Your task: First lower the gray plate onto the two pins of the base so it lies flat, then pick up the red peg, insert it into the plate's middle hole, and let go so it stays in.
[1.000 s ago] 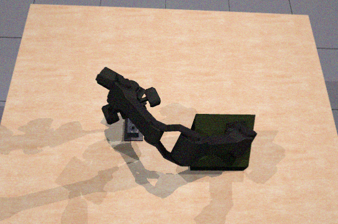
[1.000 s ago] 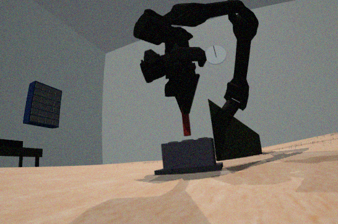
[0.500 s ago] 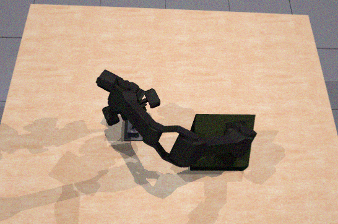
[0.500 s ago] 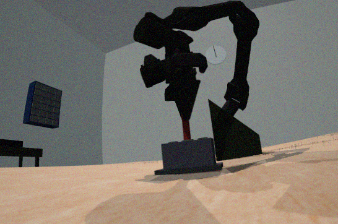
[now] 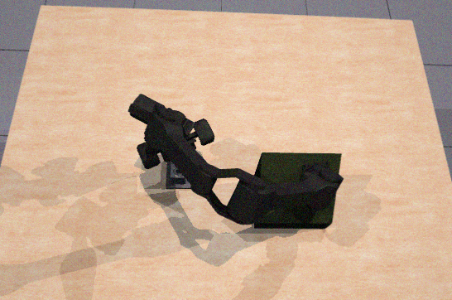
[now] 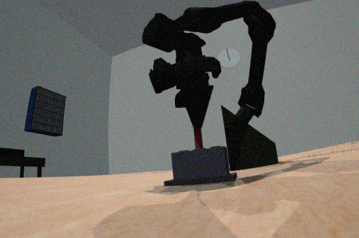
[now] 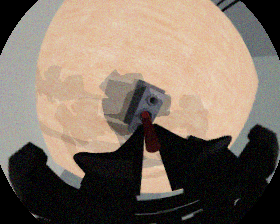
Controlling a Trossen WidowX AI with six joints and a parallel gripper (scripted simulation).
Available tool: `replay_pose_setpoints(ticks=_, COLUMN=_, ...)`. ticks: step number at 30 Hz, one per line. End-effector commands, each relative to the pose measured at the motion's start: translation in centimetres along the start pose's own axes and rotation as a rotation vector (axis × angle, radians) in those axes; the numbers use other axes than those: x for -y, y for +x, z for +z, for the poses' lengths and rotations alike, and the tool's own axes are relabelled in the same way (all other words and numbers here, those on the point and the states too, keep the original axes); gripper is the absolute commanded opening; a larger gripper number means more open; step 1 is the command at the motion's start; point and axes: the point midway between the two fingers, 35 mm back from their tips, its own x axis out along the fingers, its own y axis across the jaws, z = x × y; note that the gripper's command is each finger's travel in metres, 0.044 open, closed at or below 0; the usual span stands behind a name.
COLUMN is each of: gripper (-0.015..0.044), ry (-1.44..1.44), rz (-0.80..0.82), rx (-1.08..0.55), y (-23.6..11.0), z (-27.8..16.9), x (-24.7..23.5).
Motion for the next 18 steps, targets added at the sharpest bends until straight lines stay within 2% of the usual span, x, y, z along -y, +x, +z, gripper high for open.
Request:
replay_pose_setpoints(ticks=1, gripper=0.0, ry=0.003, rz=0.0, rx=-0.001, y=0.11, z=-0.09, x=0.08)
replay_pose_setpoints(ticks=12, gripper=0.0, ry=-0.002, rz=0.0, rx=0.0, y=0.07, z=-0.03, x=0.02)
replay_pose_setpoints(ticks=18, gripper=0.015, ry=-0.002, rz=0.0, rx=0.0, y=0.07, z=-0.03, x=0.02)
